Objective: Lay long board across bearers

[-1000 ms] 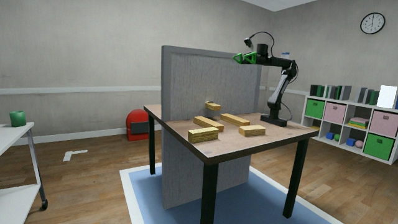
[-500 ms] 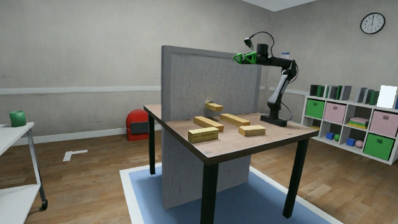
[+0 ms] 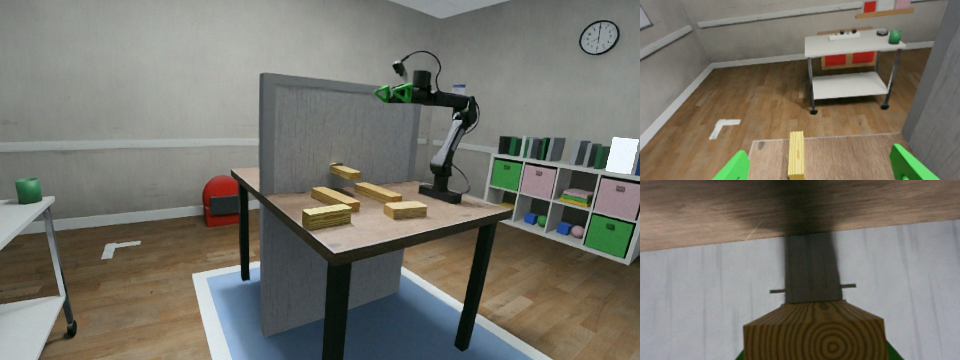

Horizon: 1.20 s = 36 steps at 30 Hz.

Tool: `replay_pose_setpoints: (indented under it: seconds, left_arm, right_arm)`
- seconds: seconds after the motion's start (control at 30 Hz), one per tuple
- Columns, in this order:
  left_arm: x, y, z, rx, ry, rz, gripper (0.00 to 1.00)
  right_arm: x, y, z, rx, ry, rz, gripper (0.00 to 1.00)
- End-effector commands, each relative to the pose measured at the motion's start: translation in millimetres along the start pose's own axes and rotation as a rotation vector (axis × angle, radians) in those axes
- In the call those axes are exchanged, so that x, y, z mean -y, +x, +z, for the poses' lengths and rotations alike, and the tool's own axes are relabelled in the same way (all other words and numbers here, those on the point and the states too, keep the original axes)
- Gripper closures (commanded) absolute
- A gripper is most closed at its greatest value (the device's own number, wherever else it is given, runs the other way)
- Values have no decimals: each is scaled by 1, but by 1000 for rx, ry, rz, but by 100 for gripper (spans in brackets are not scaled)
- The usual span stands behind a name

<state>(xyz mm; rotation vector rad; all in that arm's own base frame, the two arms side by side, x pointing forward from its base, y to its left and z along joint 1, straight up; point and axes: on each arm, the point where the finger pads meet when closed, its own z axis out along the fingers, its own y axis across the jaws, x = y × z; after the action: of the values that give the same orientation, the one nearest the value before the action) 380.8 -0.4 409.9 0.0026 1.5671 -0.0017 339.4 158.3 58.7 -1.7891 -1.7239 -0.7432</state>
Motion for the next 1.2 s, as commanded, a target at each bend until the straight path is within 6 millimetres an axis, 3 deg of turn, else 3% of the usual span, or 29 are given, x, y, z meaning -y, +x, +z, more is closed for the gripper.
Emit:
replay_pose_setpoints:
  seconds: [0.0, 0.1, 0.3, 0.63, 0.87, 1.0, 1.17]
  left_arm:
    - [-2, -31, -6, 74, -8, -8, 0]
    - [-2, -31, -6, 74, -8, -8, 0]
    - [-2, -31, -6, 74, -8, -8, 0]
    - [-2, -31, -6, 74, -8, -8, 0]
    - [-2, -31, -6, 74, -8, -8, 0]
    - [-2, -31, -6, 74, -8, -8, 0]
    - [-2, -31, -6, 74, -8, -8, 0]
  right_arm:
    - [-6, 27, -2, -58, -45, -41, 100]
    - [-16, 38, -4, -67, -67, -65, 100]
    - [-13, 40, 2, -74, -58, -56, 100]
    - [-21, 64, 2, -95, -81, -95, 100]
    - [-22, 57, -1, -90, -79, -74, 100]
    - [-23, 68, -2, -95, -80, -97, 100]
    - [-21, 68, -1, -93, -74, -90, 100]
